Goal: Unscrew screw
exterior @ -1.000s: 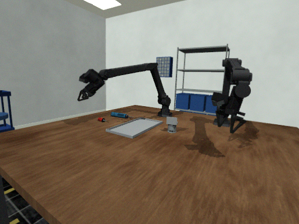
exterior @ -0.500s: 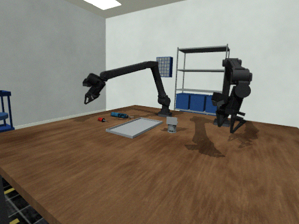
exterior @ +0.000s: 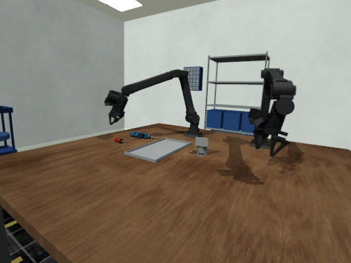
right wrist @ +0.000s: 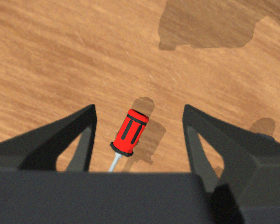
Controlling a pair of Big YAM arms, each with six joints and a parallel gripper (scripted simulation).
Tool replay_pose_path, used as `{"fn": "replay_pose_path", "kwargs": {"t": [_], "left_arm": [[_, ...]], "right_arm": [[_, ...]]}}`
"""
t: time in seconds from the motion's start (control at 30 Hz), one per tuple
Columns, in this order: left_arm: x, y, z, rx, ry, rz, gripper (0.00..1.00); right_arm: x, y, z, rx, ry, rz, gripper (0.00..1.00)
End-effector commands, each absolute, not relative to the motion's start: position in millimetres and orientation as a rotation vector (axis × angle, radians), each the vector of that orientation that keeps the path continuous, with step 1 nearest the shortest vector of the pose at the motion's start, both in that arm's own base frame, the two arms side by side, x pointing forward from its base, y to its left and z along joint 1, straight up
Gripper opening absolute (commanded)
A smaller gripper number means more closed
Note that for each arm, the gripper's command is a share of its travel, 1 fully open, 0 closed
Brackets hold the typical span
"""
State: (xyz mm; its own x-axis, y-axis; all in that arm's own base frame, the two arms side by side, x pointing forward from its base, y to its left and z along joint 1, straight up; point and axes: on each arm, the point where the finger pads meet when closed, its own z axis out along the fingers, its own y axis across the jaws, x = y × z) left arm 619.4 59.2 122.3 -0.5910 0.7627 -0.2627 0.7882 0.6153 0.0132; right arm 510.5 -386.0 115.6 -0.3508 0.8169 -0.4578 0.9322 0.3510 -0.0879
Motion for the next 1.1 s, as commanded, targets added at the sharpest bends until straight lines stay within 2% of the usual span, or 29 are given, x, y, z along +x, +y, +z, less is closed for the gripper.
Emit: {"fn": "replay_pose_path", "kwargs": {"t": [0.0, 0.33, 0.53, 0.9, 1.07], "left_arm": [[630, 61, 140, 1.263, 2.567, -0.118, 1.0], [630, 61, 140, 1.263, 2.567, -0.118, 1.0], [630, 61, 140, 1.263, 2.567, -0.118, 1.0], [630, 61, 140, 1.263, 2.567, -0.118, 1.0], [630, 61, 140, 1.263, 2.567, -0.118, 1.0]], "right_arm": [[501, -368, 124, 1.562, 2.294, -0.437, 0.65], [402, -366, 95, 1.814, 2.326, -0.264, 0.65], [401, -354, 92, 1.813, 2.345, -0.24, 0.65], [300, -325, 68, 2.122, 2.298, 0.004, 0.65], [301, -326, 61, 2.114, 2.312, 0.003, 0.65]]}}
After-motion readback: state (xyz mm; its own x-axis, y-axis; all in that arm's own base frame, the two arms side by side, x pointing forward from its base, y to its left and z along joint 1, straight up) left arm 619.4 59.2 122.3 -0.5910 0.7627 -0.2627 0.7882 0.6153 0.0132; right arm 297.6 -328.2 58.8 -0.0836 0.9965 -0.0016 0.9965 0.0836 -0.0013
